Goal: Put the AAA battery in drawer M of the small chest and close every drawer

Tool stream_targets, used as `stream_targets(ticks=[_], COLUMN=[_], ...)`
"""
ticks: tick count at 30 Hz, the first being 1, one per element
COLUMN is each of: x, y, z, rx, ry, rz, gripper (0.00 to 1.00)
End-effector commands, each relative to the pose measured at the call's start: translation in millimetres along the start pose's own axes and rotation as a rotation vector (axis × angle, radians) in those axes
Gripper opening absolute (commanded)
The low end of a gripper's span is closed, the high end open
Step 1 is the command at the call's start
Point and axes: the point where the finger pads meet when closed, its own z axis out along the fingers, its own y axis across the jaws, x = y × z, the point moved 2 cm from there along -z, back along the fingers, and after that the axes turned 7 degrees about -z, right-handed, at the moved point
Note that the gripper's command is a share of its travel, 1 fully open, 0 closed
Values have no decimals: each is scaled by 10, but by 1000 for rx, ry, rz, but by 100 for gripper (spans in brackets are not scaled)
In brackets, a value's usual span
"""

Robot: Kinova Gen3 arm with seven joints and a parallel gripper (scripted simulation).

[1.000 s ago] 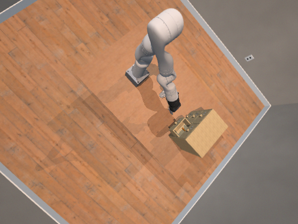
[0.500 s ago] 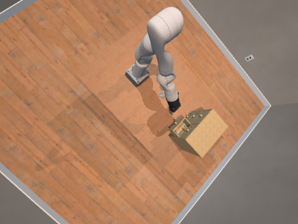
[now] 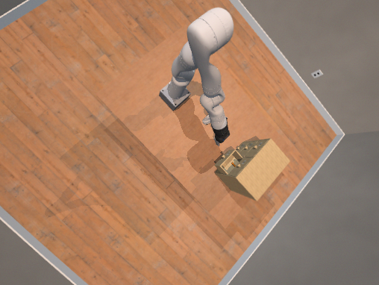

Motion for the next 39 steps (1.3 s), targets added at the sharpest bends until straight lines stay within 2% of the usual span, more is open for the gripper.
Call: stream_targets(ticks=[1, 14, 39], x=[-22, -41, -101], y=[-5, -5, -12], z=[-3, -17, -55], rx=[1, -3, -18], ry=[0, 30, 144], rz=[-2, -1, -1], gripper=[100, 100, 100])
